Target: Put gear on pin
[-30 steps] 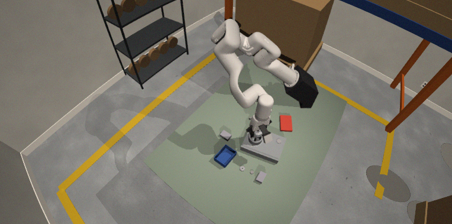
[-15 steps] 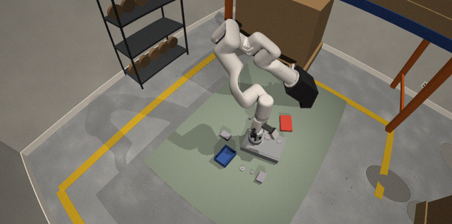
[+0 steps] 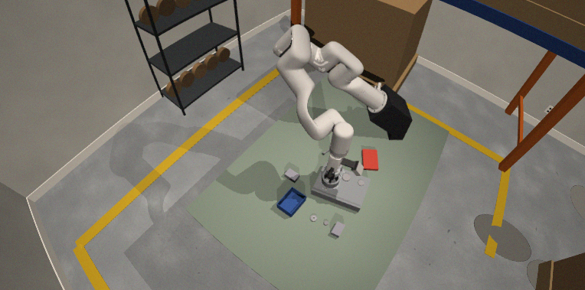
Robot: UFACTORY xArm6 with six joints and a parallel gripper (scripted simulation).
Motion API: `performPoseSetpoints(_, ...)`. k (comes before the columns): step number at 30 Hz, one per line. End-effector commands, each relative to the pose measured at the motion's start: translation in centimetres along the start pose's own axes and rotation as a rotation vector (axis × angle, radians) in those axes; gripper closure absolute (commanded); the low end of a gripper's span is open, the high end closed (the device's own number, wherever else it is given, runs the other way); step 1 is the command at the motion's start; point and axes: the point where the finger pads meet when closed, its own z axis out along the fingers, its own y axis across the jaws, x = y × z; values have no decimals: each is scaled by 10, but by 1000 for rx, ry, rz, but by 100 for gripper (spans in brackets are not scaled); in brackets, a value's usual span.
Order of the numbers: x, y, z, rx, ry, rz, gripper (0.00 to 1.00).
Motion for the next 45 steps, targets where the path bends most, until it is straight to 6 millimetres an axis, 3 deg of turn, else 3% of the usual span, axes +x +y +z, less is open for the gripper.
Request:
performPoseSetpoints(1, 0, 1, -1, -1, 3, -36, 100)
performPoseSetpoints(24, 0, 1, 0, -1, 3, -50, 100)
performPoseSetpoints(45, -1, 2, 22, -1, 3, -50, 100)
